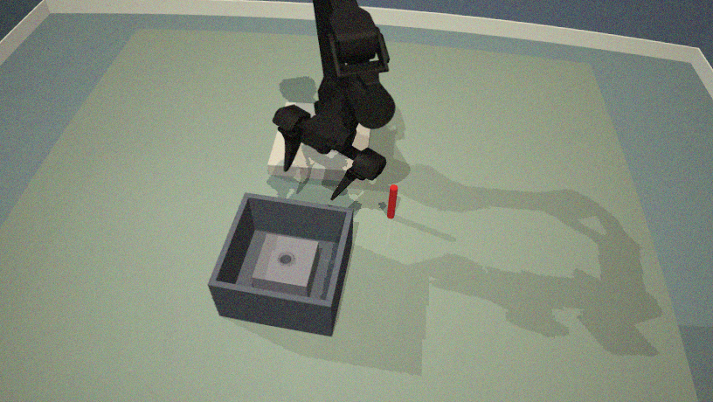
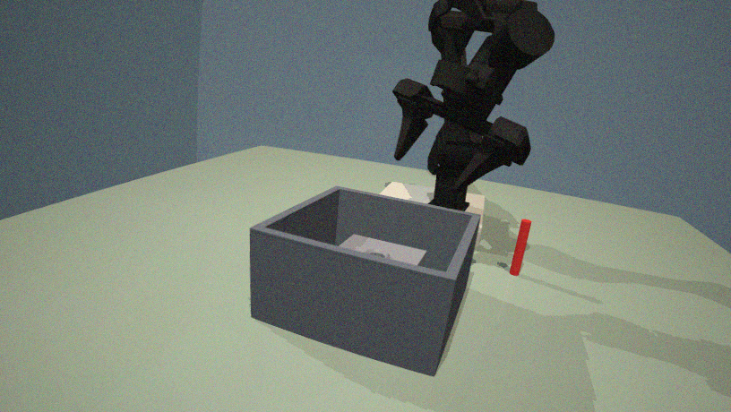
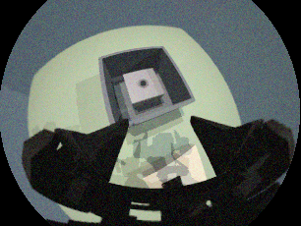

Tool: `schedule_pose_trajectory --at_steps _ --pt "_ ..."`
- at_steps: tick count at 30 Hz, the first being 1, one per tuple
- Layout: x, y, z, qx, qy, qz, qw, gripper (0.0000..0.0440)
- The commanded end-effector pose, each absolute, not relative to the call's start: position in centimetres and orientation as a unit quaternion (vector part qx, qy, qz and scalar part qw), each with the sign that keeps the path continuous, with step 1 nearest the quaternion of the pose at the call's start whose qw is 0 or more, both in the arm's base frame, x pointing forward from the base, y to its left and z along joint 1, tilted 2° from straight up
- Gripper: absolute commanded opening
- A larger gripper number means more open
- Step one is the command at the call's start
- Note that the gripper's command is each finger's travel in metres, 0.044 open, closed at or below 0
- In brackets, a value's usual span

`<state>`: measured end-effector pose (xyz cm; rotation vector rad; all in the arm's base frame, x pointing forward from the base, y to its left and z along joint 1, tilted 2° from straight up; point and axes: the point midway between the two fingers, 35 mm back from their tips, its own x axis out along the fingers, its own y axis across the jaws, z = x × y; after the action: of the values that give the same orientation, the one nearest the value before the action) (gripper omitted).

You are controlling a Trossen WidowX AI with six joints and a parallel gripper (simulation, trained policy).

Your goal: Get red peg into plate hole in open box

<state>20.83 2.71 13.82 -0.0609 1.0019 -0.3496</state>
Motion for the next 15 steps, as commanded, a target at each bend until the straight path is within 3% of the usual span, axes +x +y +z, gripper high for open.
schedule_pose_trajectory --at_steps 1,15 --pt "19.9 4.6 13.5 0.03 0.502 -0.168 0.848 0.044" --pt "15.8 11.4 11.7 0.185 0.596 -0.199 0.756 0.044"
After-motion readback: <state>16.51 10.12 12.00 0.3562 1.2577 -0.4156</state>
